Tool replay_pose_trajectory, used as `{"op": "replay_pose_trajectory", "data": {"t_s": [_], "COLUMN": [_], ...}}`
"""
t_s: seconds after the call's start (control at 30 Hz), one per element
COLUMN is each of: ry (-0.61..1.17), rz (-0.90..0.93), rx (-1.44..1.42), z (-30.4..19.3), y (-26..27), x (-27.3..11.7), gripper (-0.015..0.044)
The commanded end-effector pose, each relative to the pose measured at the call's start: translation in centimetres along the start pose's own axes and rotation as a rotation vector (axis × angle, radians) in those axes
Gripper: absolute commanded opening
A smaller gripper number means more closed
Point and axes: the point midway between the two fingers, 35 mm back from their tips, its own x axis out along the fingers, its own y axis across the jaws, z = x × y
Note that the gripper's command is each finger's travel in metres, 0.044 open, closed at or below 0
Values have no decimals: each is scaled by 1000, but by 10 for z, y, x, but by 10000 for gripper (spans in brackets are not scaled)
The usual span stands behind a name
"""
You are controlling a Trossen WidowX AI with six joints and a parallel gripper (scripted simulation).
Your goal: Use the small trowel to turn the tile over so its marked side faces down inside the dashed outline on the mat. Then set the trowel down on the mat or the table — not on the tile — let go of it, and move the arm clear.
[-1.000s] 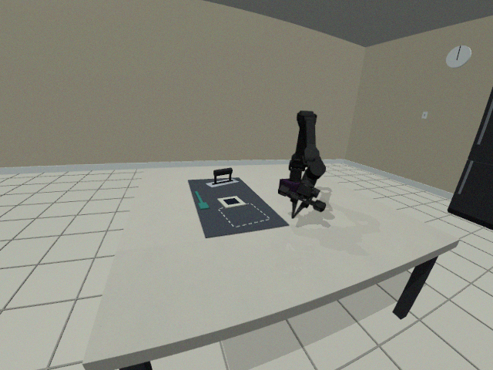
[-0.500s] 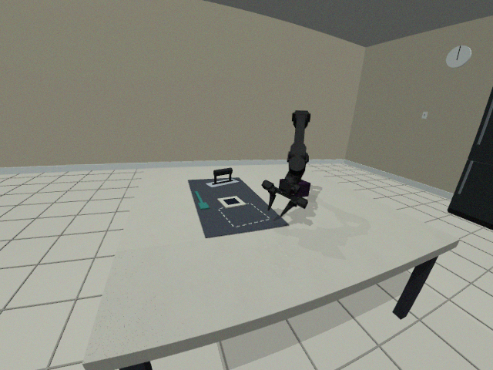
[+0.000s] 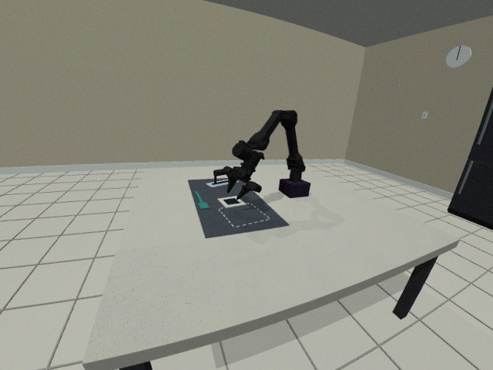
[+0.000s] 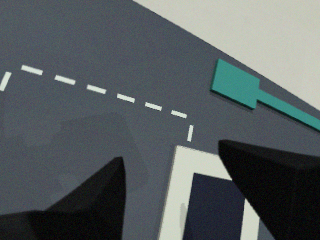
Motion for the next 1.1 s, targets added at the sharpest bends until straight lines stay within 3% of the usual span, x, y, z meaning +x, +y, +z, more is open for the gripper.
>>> {"op": "replay_pose_trajectory", "data": {"t_s": [0.0, 0.33, 0.6, 0.8, 1.07], "ry": [56, 248, 377, 447, 449], "rz": [0, 13, 85, 170, 173], "rx": [6, 100, 166, 216, 218], "z": [-12, -84, -162, -228, -230], "y": [-47, -188, -268, -309, -310], "x": [5, -6, -36, -70, -70], "gripper": [270, 270, 270, 270, 270]}}
